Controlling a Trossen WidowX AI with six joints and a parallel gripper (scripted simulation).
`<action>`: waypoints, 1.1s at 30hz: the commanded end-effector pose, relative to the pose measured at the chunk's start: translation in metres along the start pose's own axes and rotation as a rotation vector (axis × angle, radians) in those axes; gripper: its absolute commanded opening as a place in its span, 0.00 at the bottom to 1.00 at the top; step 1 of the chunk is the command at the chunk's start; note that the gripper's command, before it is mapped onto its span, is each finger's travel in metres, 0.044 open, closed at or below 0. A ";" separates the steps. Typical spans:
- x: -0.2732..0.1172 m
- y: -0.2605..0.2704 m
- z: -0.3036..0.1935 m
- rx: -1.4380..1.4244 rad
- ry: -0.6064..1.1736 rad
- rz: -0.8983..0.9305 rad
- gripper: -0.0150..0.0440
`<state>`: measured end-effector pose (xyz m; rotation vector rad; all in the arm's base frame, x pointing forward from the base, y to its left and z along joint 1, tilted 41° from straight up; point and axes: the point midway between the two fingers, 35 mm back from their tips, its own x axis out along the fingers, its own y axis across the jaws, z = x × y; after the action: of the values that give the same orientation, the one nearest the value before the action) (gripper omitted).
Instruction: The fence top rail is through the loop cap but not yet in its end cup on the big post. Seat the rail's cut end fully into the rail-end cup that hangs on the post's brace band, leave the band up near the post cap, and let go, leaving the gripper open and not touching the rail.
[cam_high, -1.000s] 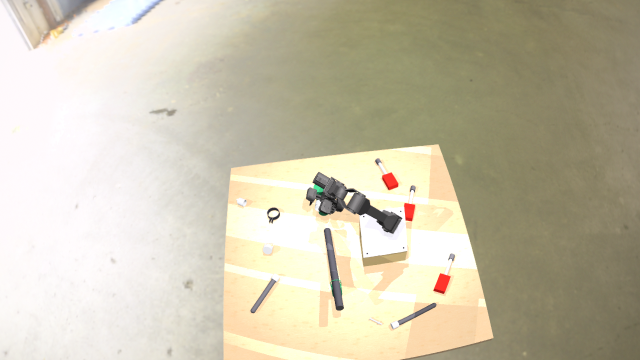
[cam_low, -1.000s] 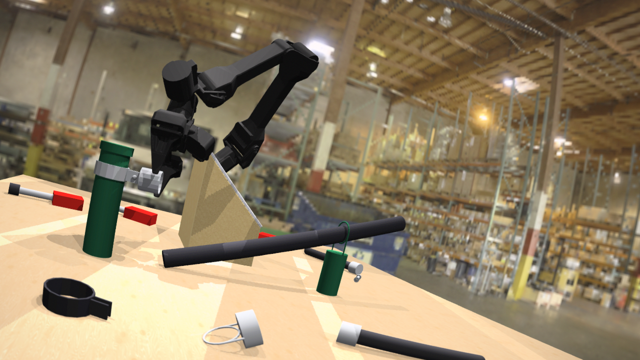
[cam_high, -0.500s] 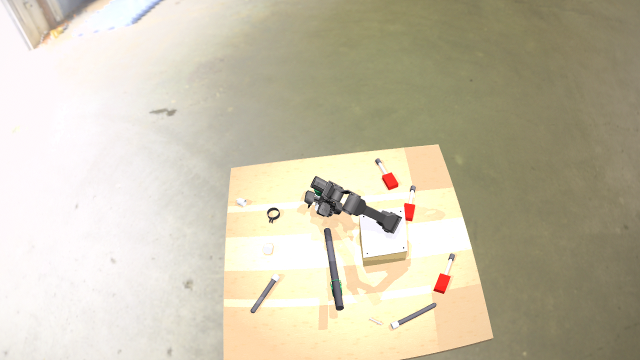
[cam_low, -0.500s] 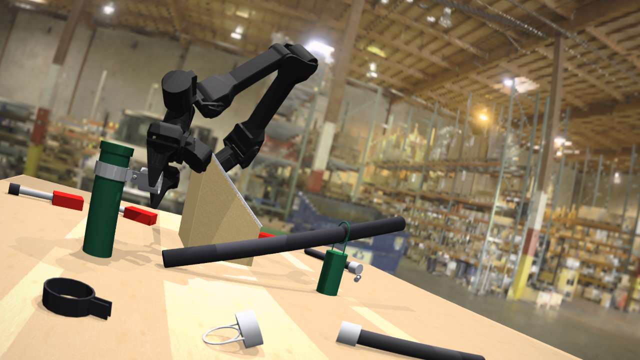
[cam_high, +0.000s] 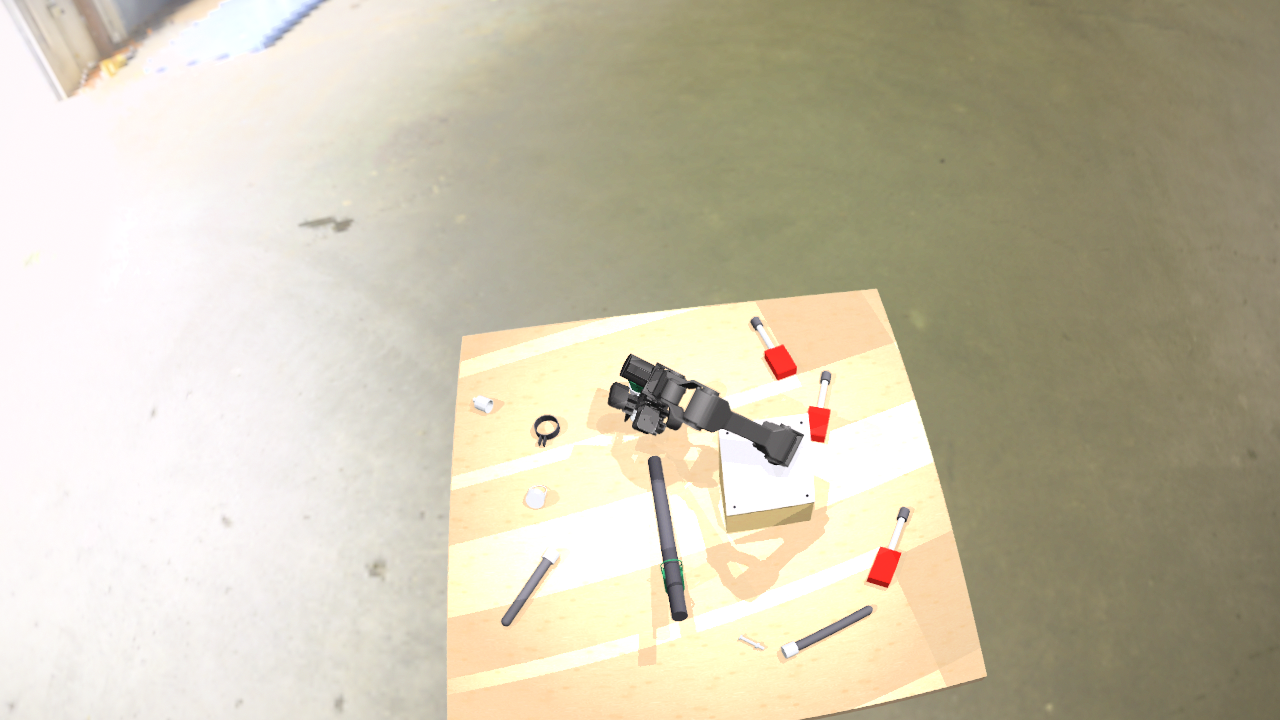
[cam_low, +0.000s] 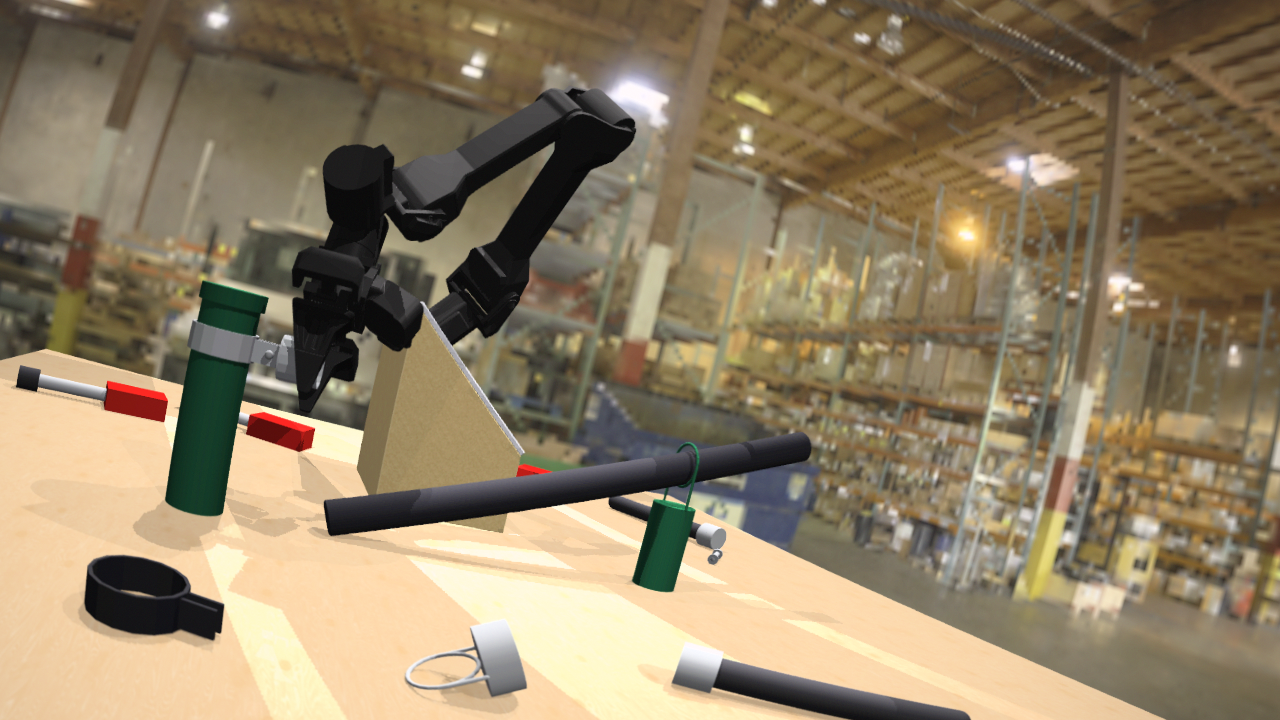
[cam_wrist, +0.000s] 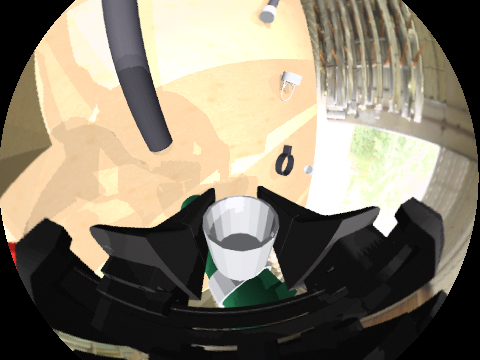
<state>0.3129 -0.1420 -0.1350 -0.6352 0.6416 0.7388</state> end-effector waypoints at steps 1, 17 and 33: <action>0.000 0.000 -0.001 -0.001 0.006 0.001 0.42; -0.005 0.008 -0.002 -0.095 -0.048 0.001 0.25; -0.009 0.016 -0.004 -0.178 -0.094 0.002 0.25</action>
<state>0.2962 -0.1380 -0.1348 -0.7464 0.5062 0.8230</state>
